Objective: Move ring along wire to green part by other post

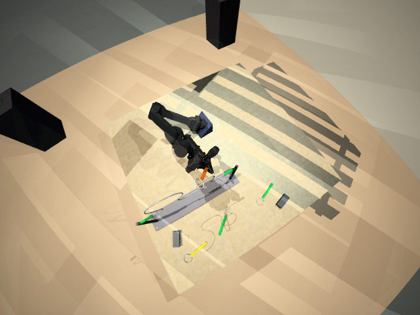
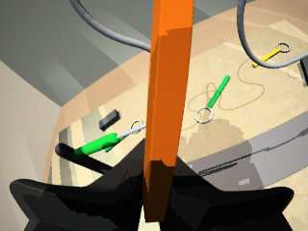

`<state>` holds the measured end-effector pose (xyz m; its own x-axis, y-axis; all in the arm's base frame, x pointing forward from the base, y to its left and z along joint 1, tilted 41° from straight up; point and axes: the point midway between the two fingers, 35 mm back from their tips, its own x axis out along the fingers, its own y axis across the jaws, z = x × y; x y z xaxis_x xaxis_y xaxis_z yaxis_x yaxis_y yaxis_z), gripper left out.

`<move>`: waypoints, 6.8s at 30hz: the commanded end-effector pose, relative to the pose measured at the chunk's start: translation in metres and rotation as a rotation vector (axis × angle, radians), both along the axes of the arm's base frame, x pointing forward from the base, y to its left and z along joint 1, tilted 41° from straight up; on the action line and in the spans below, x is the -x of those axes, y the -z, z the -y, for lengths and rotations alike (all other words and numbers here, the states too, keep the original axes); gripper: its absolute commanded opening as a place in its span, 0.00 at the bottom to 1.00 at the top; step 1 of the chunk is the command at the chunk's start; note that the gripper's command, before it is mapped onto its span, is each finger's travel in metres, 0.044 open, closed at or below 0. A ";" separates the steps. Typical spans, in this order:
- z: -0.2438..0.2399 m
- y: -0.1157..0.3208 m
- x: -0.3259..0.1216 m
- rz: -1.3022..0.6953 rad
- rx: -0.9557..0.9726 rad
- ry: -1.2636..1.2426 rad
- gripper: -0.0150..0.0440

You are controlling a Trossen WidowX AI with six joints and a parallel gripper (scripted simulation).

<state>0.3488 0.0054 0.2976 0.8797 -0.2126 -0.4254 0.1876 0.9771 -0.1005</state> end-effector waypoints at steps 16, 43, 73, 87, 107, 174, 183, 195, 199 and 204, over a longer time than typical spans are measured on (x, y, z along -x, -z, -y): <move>0.034 -0.009 0.003 -0.035 0.460 0.026 0.00; 0.067 -0.044 0.008 -0.078 1.084 0.060 0.00; 0.072 -0.098 0.011 -0.128 1.776 0.094 0.00; 0.061 -0.121 0.012 -0.152 2.098 0.110 0.00; 0.038 -0.144 0.012 -0.186 2.528 0.133 0.00; 0.147 -0.020 0.004 -0.064 1.664 0.032 0.00; 0.149 0.016 0.001 -0.038 1.446 0.023 0.00; 0.139 0.064 -0.003 -0.011 1.154 0.018 0.00; 0.132 0.078 -0.004 -0.003 1.064 0.017 0.00; 0.124 0.094 -0.006 0.007 0.961 0.016 0.00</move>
<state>0.3540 -0.1251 0.2170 0.8741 -0.4853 -0.0222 0.2017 0.4041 -0.8922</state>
